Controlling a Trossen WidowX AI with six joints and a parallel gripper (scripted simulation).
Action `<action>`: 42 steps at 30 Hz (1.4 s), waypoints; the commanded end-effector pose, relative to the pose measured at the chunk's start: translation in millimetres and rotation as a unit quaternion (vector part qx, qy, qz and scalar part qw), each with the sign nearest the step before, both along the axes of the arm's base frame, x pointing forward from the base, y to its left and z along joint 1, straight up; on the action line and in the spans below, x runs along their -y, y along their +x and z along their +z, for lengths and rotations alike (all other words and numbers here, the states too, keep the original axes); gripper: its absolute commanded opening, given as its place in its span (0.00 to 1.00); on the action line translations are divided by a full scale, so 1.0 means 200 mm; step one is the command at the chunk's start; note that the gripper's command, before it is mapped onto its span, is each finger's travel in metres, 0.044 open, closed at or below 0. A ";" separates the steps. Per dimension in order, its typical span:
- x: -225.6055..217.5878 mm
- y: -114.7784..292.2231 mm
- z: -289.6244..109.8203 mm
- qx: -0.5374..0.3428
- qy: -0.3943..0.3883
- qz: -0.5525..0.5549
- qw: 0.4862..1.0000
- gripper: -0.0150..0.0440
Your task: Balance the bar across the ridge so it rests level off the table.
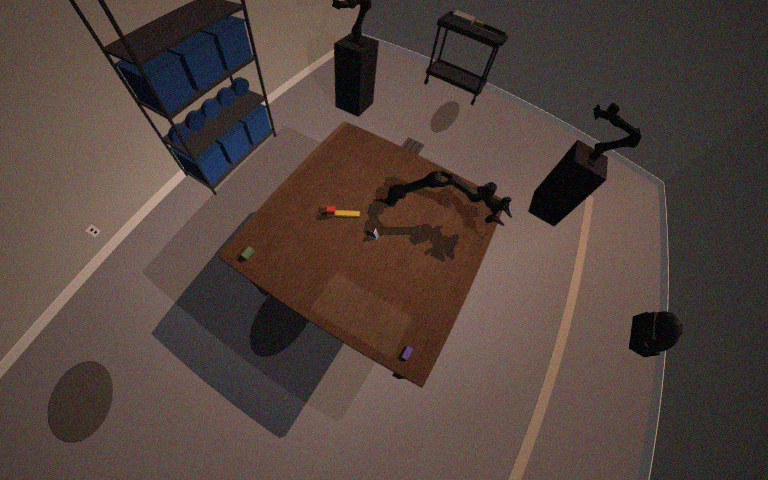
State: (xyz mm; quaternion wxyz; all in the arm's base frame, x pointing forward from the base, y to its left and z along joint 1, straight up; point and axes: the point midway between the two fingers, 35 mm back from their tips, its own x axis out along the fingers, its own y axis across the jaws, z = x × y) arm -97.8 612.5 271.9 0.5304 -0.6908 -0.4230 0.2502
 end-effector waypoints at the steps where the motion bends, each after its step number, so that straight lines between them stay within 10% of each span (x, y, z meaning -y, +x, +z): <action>1: -0.02 0.19 0.01 0.010 -0.017 -0.020 1.000 0.79; 42: 0.37 1.69 -0.08 -0.004 -0.168 -0.194 0.966 0.79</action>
